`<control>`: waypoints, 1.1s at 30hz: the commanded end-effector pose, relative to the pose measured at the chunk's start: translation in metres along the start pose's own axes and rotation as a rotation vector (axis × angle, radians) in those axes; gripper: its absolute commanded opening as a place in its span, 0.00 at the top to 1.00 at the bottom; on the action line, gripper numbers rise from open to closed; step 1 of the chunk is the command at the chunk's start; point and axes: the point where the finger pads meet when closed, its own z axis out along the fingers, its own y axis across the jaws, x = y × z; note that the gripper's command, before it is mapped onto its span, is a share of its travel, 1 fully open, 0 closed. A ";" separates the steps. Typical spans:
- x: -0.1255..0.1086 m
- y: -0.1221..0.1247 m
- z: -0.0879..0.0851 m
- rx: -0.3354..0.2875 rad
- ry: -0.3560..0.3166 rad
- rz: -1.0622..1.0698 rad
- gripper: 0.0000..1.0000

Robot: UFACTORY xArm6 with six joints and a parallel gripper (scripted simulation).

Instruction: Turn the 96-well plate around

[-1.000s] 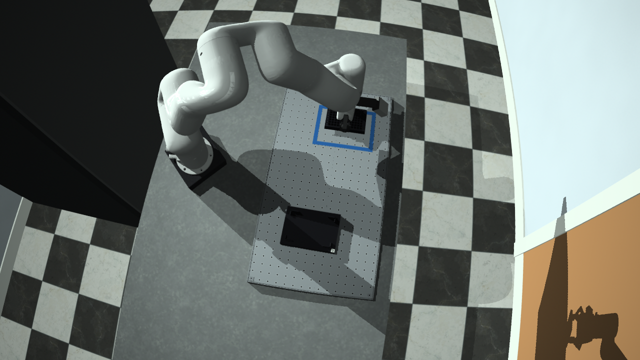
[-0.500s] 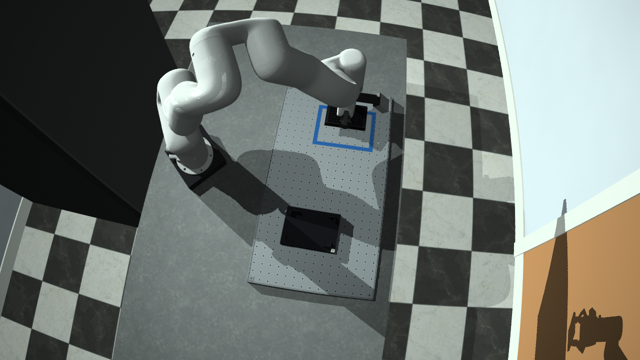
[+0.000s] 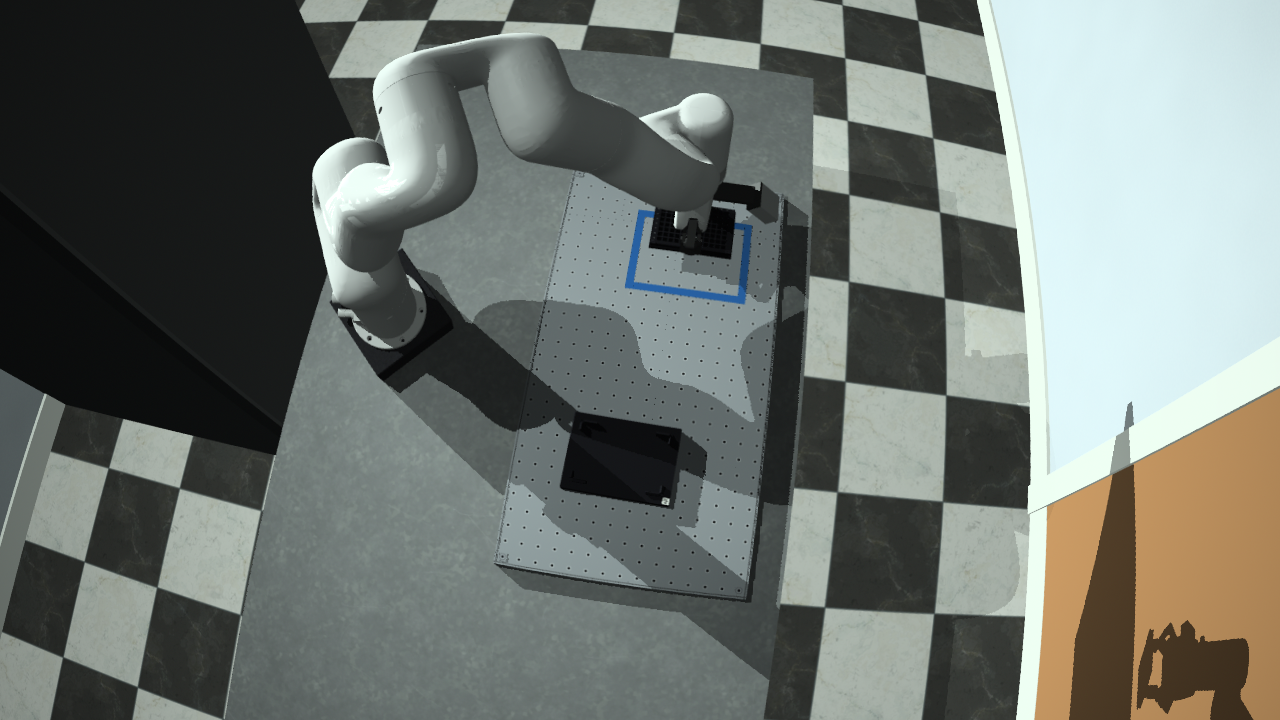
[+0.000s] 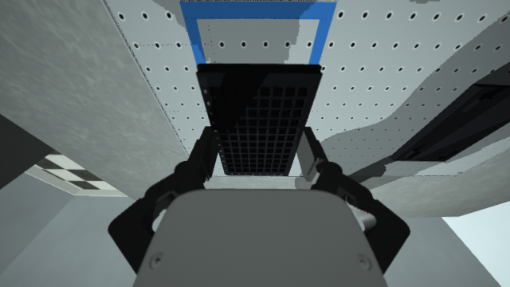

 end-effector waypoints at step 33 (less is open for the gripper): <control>-0.014 0.092 -0.005 0.000 0.004 -0.933 1.00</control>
